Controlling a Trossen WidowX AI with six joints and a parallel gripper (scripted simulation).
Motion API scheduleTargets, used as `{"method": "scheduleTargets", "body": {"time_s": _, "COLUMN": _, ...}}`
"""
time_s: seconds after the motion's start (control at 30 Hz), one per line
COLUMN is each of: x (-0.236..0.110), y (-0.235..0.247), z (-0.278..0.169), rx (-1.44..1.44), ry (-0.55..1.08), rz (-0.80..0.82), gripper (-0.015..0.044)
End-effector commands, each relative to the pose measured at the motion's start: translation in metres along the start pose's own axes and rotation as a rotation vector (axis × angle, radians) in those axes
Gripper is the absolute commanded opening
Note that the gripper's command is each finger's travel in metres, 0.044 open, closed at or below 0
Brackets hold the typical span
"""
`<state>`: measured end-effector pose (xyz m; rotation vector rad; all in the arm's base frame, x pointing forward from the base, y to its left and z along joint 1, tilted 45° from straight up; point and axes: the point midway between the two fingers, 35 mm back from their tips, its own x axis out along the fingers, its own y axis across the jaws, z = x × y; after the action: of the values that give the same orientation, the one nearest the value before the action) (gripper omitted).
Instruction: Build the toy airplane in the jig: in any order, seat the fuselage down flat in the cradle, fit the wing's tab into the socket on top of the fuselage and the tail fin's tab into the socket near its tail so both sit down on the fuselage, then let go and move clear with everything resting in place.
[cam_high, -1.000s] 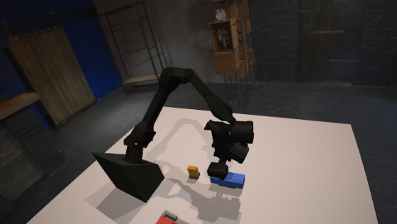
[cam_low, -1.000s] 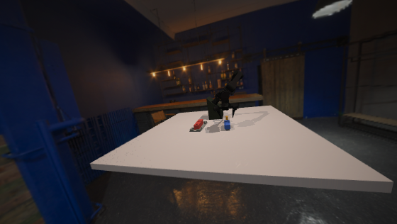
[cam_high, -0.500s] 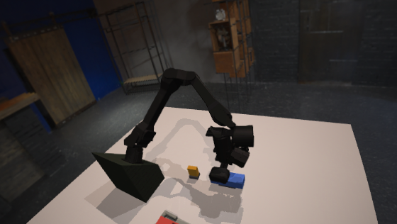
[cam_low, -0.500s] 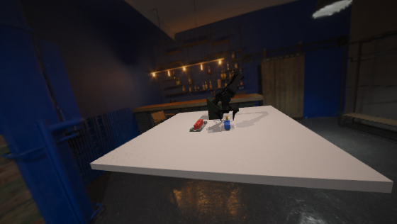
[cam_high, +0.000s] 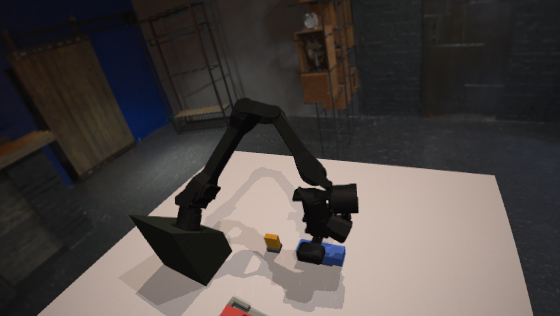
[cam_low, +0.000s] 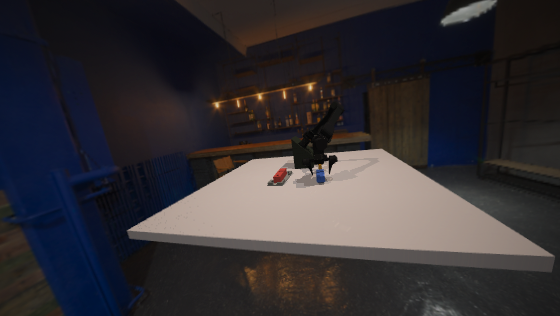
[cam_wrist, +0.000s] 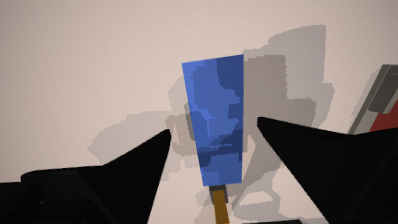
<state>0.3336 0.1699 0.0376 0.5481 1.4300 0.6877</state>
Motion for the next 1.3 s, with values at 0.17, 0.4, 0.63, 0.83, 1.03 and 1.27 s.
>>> {"method": "scheduleTargets", "body": {"time_s": 0.17, "x": 0.015, "y": -0.003, "z": -0.004, "rx": 0.012, "ry": 0.009, "rz": -0.006, "gripper": 0.044}}
{"method": "scheduleTargets", "body": {"time_s": 0.4, "x": 0.015, "y": -0.003, "z": -0.004, "rx": 0.012, "ry": 0.009, "rz": -0.006, "gripper": 0.0282}}
{"method": "scheduleTargets", "body": {"time_s": 0.63, "x": 0.015, "y": -0.003, "z": -0.004, "rx": 0.012, "ry": 0.009, "rz": -0.006, "gripper": 0.0197}}
{"method": "scheduleTargets", "body": {"time_s": 0.83, "x": 0.015, "y": -0.003, "z": -0.003, "rx": 0.012, "ry": 0.008, "rz": -0.005, "gripper": 0.0118}}
{"method": "scheduleTargets", "body": {"time_s": 1.03, "x": 0.001, "y": -0.004, "z": 0.007, "rx": 0.037, "ry": -0.036, "rz": -0.001, "gripper": 0.0}}
{"method": "scheduleTargets", "body": {"time_s": 1.27, "x": -0.015, "y": -0.005, "z": 0.011, "rx": 0.04, "ry": -0.043, "rz": -0.006, "gripper": 0.0}}
